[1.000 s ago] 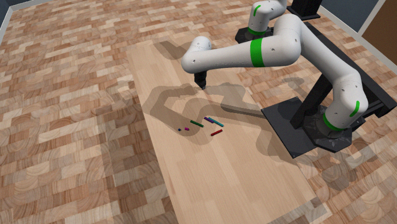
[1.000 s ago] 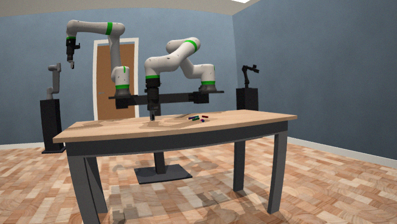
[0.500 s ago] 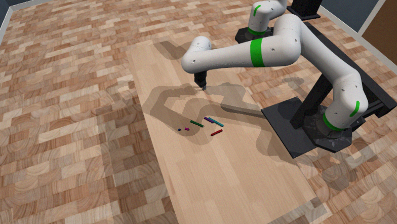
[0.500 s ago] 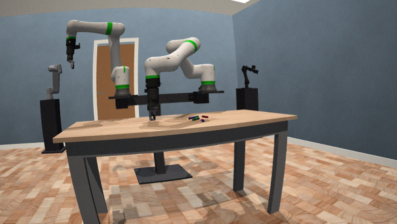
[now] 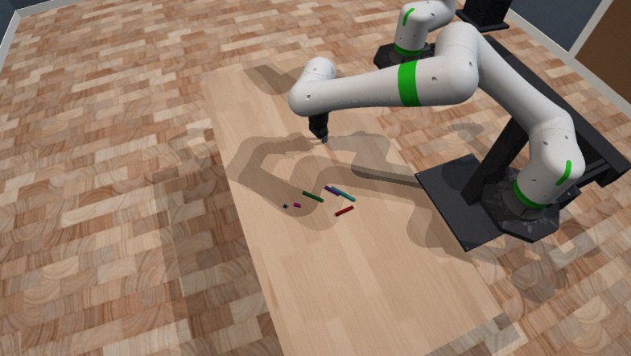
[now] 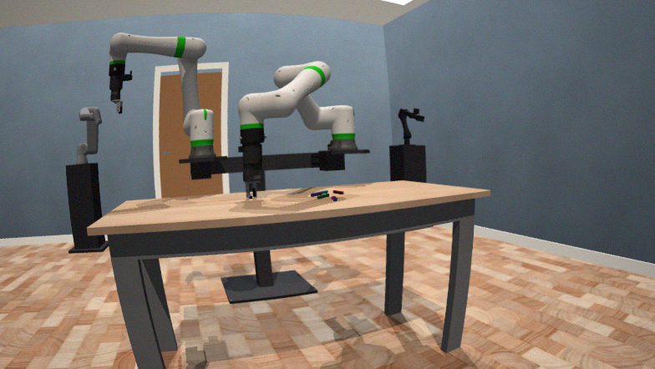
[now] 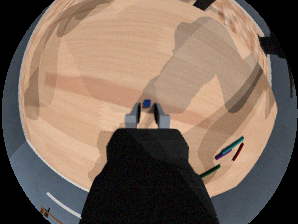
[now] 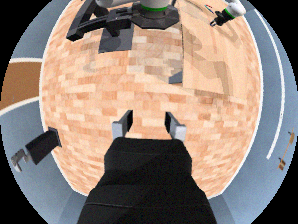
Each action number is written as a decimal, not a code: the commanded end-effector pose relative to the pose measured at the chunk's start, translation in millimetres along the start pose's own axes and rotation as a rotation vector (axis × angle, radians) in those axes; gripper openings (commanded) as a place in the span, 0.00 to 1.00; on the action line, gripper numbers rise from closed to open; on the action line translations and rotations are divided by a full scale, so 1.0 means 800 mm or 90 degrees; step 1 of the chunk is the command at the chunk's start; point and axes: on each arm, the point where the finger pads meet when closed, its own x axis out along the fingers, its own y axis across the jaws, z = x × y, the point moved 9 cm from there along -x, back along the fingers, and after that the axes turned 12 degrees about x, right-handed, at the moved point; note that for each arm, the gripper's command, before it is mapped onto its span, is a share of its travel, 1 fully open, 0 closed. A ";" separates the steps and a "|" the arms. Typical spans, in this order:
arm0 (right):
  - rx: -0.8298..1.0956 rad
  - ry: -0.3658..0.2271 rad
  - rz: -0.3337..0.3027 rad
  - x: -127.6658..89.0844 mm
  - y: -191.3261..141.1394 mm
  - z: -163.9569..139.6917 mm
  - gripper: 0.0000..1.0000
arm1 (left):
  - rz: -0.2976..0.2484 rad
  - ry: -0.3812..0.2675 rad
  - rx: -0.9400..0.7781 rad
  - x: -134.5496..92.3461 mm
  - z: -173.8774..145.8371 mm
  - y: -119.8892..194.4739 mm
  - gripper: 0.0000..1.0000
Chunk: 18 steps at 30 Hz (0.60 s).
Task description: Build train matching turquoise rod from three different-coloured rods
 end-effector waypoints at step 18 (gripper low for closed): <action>0.000 -0.001 0.000 -0.001 0.000 0.000 1.00 | -0.001 -0.001 0.000 -0.098 0.000 -0.001 0.54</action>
